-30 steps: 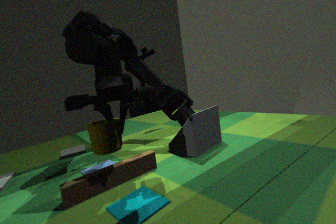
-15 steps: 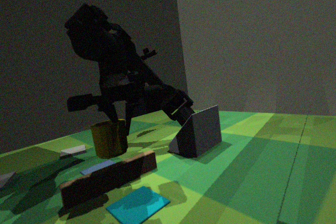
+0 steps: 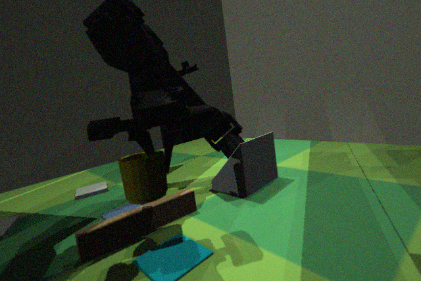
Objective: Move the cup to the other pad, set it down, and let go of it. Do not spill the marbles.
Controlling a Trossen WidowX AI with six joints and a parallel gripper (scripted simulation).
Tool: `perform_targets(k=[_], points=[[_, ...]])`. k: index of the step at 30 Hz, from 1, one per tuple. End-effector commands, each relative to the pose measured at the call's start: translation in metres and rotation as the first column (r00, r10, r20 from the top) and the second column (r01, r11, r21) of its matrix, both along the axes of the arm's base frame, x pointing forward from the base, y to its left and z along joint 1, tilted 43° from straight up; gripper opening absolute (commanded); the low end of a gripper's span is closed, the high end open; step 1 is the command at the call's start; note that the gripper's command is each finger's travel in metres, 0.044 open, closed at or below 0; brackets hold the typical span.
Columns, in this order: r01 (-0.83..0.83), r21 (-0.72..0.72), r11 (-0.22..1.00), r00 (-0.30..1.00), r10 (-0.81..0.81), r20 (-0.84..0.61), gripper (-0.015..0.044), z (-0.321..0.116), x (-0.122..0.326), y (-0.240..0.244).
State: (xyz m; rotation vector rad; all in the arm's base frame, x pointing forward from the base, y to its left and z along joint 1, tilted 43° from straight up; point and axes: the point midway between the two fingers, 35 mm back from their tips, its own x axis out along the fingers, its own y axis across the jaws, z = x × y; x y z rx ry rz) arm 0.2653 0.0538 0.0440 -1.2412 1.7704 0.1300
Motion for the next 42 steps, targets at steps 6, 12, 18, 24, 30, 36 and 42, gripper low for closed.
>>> perform_targets(k=[6,12,18,24,30,36,42], points=[[0.002,0.007,1.0,1.0,-0.002,0.005,0.0,-0.014,0.007,0.017],[0.002,0.007,1.0,1.0,-0.002,0.005,0.0,-0.021,0.01,0.026],[0.002,0.008,1.0,1.0,-0.002,0.006,0.0,-0.029,0.013,0.035],[0.002,0.009,1.0,1.0,-0.002,0.006,0.0,-0.037,0.017,0.044],[0.002,0.009,1.0,1.0,-0.002,0.006,0.0,-0.044,0.019,0.052],[0.002,0.009,1.0,1.0,-0.002,0.006,0.0,-0.047,0.019,0.05],[0.002,0.009,1.0,1.0,-0.002,0.007,0.0,-0.052,0.019,0.044]])
